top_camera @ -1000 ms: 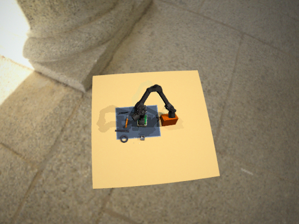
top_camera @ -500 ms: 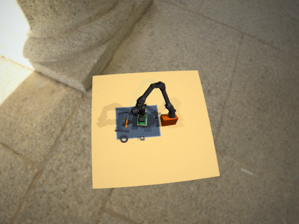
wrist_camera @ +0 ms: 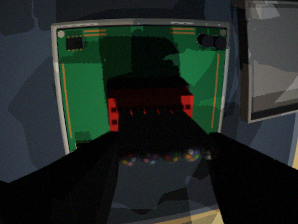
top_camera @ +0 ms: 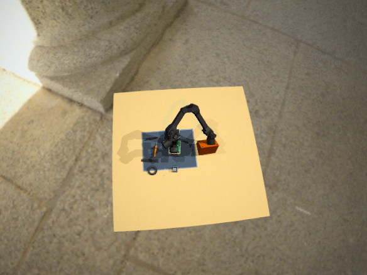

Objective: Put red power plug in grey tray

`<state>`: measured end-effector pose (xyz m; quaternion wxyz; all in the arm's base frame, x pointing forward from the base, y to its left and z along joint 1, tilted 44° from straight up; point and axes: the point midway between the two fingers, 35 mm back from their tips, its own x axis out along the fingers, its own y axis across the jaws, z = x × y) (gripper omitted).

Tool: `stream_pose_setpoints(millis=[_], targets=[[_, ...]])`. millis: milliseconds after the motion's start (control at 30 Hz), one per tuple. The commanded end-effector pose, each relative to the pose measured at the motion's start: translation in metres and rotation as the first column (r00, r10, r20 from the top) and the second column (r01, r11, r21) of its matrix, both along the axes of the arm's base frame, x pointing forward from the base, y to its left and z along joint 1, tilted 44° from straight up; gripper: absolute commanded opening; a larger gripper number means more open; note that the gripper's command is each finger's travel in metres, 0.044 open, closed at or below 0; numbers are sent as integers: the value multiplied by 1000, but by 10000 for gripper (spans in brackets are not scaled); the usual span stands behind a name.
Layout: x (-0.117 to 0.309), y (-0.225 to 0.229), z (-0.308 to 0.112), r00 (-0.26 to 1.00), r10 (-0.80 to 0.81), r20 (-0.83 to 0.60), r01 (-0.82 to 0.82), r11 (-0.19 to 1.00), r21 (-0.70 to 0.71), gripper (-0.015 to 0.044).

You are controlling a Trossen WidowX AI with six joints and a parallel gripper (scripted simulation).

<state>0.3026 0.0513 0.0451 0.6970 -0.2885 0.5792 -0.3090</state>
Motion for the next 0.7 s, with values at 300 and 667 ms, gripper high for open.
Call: stream_pose_setpoints(millis=[300,667], targets=[[-3,-2,21,997,71,-8,-67,965,255,0],[-3,11,17,999,48,-7,-46,991,122,0]])
